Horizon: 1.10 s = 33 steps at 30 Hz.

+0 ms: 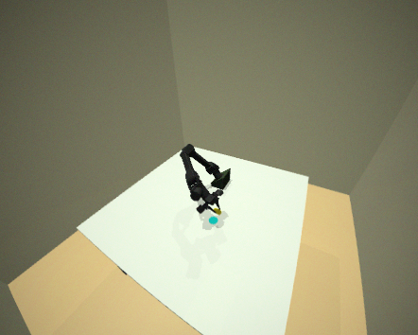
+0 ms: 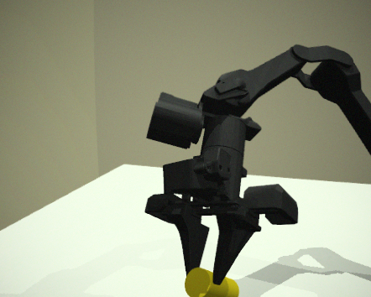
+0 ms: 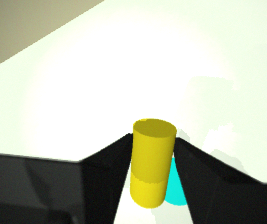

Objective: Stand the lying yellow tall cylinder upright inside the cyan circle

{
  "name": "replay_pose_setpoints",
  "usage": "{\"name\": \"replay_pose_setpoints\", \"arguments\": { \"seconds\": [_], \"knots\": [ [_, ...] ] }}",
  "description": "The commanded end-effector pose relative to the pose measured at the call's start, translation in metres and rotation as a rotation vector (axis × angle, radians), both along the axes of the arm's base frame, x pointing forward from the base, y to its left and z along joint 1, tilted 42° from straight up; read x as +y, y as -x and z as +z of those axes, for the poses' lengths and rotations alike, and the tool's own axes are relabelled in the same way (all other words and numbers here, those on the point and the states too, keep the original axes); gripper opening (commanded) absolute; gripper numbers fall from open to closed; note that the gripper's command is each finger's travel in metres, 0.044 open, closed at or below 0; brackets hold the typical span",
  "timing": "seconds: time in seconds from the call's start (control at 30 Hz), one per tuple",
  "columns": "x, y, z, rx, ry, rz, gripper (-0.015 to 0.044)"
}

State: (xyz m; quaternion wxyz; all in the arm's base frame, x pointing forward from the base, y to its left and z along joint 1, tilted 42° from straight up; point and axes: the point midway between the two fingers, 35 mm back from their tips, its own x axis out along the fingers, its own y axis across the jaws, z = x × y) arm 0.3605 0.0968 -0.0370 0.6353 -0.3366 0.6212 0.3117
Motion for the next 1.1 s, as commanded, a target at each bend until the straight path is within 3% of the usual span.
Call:
{"name": "replay_pose_setpoints", "arguments": {
  "seconds": [0.0,1.07],
  "knots": [
    [0.0007,0.0016,0.0006,-0.011,-0.030,0.008,0.0105],
    [-0.0027,0.0004,0.0058,-0.146,-0.229,0.056,0.0105]
  ]
}}
